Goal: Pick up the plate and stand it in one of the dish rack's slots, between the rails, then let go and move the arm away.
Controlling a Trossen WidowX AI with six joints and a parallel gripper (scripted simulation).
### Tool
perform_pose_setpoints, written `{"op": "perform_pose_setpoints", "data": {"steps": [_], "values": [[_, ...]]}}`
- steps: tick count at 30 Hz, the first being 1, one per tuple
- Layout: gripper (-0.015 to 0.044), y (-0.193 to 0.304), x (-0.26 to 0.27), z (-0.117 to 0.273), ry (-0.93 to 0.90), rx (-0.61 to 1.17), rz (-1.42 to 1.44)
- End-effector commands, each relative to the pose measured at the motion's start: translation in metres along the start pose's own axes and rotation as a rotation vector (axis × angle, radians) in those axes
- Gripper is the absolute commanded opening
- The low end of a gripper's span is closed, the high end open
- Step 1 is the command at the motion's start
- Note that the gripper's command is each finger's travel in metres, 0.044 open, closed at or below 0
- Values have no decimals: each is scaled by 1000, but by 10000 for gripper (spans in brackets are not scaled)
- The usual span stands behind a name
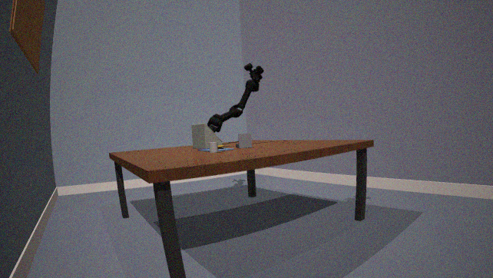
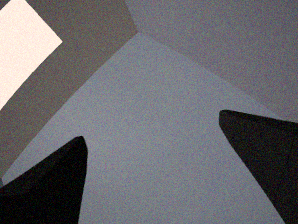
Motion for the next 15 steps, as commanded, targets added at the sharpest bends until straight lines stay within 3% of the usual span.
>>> {"op": "perform_pose_setpoints", "data": {"steps": [1,15], "values": [[400,-20,38,3,-76,-78,26],[400,-71,159,33,-343,-302,111]]}}
Point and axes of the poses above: the point midway between the two fingers, 35 mm back from their tips, its own z axis back along the fingers, its own x axis across the jaws, y = z × x, the point moved 3 cm from there along z, back along the fingers, and after that the axes turned 11 degrees about -z, right-handed, at the moved point
